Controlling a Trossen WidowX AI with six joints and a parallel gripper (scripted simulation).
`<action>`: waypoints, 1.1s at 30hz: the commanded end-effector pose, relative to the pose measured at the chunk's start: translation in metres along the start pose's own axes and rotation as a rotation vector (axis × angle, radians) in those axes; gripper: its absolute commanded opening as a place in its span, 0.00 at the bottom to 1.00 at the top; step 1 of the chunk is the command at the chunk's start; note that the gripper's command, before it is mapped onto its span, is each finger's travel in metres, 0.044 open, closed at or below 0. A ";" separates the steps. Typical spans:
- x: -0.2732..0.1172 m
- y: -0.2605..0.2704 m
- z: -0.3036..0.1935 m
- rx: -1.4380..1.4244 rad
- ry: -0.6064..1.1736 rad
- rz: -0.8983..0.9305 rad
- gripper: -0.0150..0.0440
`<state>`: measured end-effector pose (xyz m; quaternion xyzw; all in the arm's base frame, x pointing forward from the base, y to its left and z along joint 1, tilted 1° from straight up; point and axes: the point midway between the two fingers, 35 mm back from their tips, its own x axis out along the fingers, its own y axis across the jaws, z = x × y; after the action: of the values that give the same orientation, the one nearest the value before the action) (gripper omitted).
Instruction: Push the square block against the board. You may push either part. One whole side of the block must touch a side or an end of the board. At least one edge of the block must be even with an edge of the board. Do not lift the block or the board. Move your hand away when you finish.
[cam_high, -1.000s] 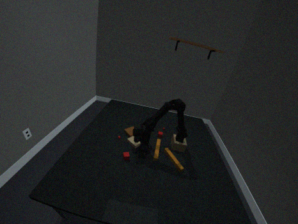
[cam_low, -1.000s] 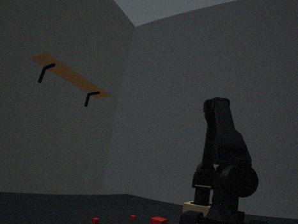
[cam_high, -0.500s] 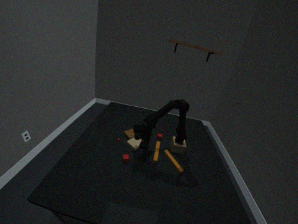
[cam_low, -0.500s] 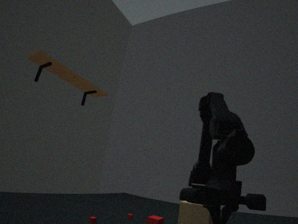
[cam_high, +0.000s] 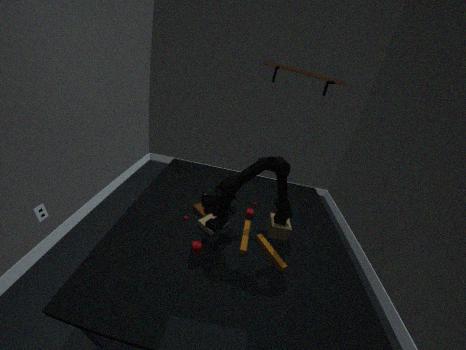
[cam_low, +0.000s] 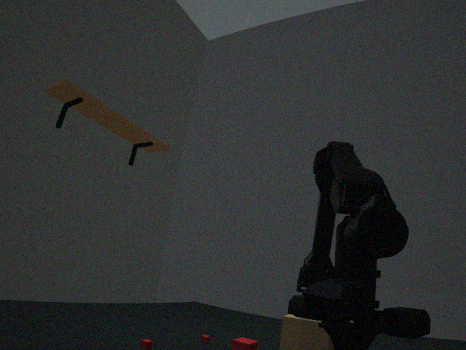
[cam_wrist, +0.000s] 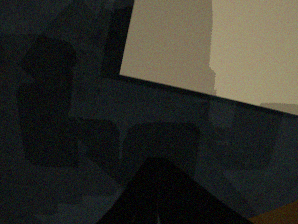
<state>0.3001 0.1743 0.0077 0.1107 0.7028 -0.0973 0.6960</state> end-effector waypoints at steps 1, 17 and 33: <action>0.000 0.003 0.004 0.029 -0.006 0.003 0.25; 0.053 0.003 0.009 0.169 -0.006 0.003 0.25; 0.052 0.001 0.031 0.169 -0.008 0.003 0.25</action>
<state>0.3217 0.1690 -0.0463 0.1691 0.6926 -0.1567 0.6835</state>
